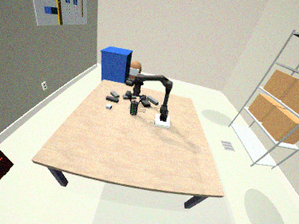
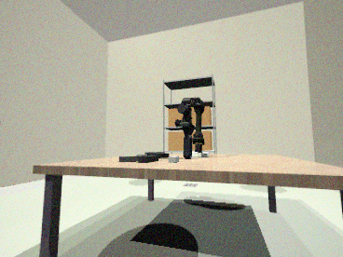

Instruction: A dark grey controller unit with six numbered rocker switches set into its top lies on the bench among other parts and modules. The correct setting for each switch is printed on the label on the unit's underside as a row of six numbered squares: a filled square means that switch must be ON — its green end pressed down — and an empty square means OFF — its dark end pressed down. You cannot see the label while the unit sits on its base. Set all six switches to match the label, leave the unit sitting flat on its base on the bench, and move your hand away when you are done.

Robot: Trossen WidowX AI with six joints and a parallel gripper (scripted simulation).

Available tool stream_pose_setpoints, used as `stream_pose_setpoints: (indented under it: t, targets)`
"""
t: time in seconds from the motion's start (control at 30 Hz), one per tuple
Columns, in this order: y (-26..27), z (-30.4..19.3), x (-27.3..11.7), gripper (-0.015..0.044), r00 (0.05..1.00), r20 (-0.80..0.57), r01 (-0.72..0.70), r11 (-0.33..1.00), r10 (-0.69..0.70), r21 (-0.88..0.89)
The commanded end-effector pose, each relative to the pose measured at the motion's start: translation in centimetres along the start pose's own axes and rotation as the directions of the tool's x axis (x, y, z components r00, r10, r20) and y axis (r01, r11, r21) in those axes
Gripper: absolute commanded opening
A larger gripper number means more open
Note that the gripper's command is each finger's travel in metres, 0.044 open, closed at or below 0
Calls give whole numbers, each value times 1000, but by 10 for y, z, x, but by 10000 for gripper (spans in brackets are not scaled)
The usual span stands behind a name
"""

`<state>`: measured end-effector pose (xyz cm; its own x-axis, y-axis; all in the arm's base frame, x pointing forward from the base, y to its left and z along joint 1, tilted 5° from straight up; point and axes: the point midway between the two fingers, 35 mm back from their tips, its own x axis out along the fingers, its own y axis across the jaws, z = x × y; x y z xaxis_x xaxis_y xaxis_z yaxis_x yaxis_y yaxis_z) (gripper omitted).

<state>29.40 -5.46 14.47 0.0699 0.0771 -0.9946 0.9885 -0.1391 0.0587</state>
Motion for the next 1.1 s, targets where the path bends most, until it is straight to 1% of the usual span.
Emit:
stream_pose_setpoints:
  t: [0.0, 1.07]
  targets:
    - [0, 5, 3, 338, 1000, 9, 8, 1000, -8, -3]
    - [0, 31, 6, 338, 1000, 12, 8, 1000, -8, -3]
